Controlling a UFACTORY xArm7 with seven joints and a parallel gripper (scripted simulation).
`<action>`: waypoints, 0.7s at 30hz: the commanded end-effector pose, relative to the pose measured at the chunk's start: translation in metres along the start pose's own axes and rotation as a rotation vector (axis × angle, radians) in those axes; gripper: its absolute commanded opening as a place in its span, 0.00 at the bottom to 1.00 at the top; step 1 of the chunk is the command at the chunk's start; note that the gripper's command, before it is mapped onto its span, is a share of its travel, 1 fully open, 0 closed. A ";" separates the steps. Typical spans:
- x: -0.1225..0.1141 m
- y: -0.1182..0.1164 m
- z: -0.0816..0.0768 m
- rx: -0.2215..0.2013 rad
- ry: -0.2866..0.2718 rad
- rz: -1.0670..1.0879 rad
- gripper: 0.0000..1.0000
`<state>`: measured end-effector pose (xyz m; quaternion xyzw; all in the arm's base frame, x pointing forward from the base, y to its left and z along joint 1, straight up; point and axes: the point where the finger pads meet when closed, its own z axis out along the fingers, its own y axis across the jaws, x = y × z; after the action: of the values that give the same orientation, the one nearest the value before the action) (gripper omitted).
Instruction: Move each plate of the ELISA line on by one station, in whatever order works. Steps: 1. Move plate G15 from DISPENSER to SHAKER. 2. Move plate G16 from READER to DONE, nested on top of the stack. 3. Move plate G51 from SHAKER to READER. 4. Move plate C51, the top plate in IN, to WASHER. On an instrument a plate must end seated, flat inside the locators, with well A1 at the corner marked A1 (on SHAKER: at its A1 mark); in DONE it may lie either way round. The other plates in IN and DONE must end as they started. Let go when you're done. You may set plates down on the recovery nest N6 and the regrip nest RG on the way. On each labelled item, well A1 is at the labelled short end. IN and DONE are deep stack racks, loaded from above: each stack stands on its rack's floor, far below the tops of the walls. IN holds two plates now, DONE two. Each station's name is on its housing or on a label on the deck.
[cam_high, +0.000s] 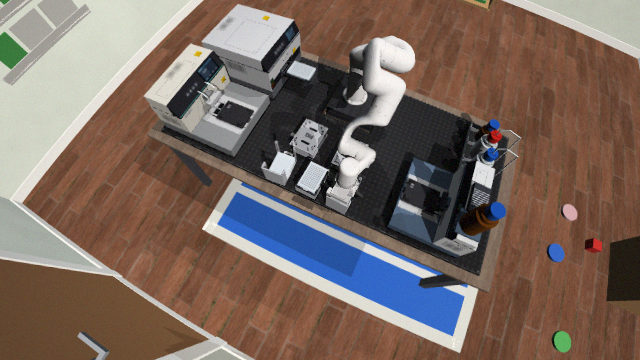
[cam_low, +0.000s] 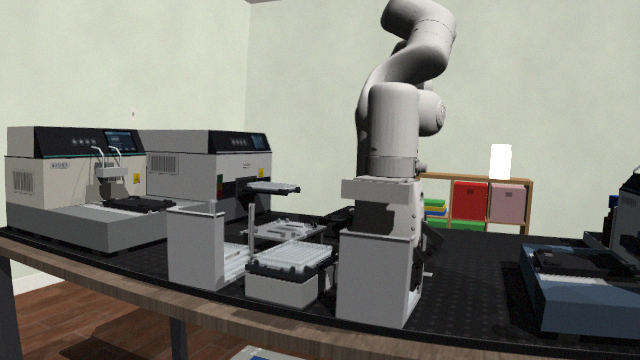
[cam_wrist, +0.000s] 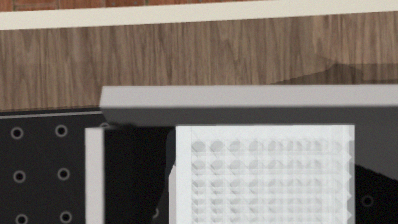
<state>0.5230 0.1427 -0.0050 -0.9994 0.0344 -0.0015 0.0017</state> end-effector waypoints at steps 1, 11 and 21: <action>0.002 0.000 0.000 0.002 0.005 0.000 1.00; 0.002 0.000 0.002 0.002 0.005 0.000 1.00; 0.002 0.000 0.005 0.002 0.005 0.000 1.00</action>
<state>0.5230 0.1427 -0.0113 -0.9994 0.0344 -0.0014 0.0017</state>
